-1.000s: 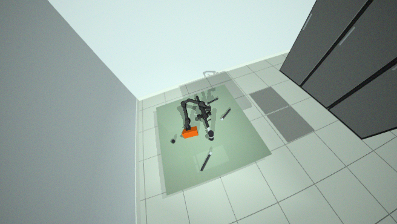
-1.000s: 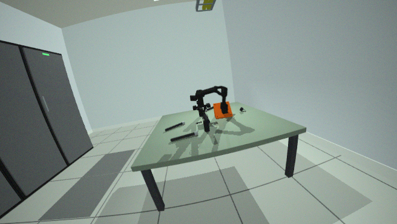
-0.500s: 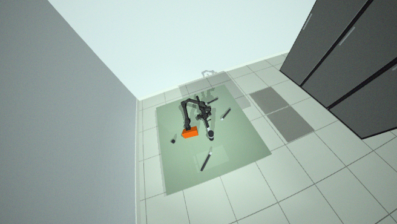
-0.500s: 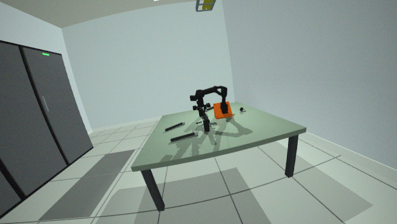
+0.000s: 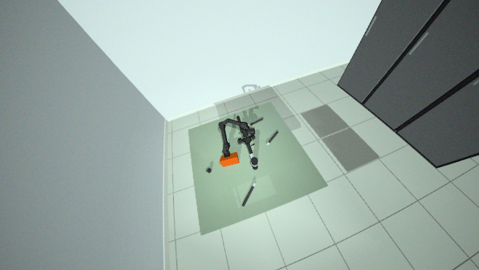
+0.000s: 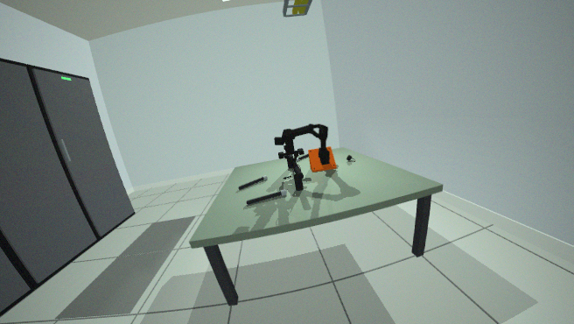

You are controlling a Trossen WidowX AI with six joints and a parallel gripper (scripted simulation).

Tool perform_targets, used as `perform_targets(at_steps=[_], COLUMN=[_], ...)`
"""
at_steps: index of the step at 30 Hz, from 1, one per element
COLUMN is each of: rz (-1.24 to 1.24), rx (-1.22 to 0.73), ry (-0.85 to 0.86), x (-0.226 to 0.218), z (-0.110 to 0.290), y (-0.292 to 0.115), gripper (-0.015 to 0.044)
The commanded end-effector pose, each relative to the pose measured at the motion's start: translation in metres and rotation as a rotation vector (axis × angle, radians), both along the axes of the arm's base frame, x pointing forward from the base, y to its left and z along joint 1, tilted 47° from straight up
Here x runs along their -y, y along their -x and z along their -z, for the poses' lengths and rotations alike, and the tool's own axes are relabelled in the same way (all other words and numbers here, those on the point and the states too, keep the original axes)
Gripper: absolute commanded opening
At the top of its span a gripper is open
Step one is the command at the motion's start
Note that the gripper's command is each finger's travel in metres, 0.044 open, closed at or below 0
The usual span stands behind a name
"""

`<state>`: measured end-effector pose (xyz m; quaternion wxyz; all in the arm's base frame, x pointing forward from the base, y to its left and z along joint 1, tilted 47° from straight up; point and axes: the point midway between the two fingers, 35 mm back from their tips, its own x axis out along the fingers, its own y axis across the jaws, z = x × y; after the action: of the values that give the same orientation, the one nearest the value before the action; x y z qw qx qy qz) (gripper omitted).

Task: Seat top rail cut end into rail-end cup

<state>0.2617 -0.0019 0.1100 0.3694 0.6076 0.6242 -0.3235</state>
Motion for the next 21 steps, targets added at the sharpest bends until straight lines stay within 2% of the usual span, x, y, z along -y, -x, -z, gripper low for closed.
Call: perform_targets(at_steps=[1,21], rz=[0.005,-0.001], rx=[0.004,-0.007], ry=[0.006,-0.008], x=[0.006,0.009], z=[0.002,0.014], y=[-0.001,0.0], gripper=[0.0,0.0])
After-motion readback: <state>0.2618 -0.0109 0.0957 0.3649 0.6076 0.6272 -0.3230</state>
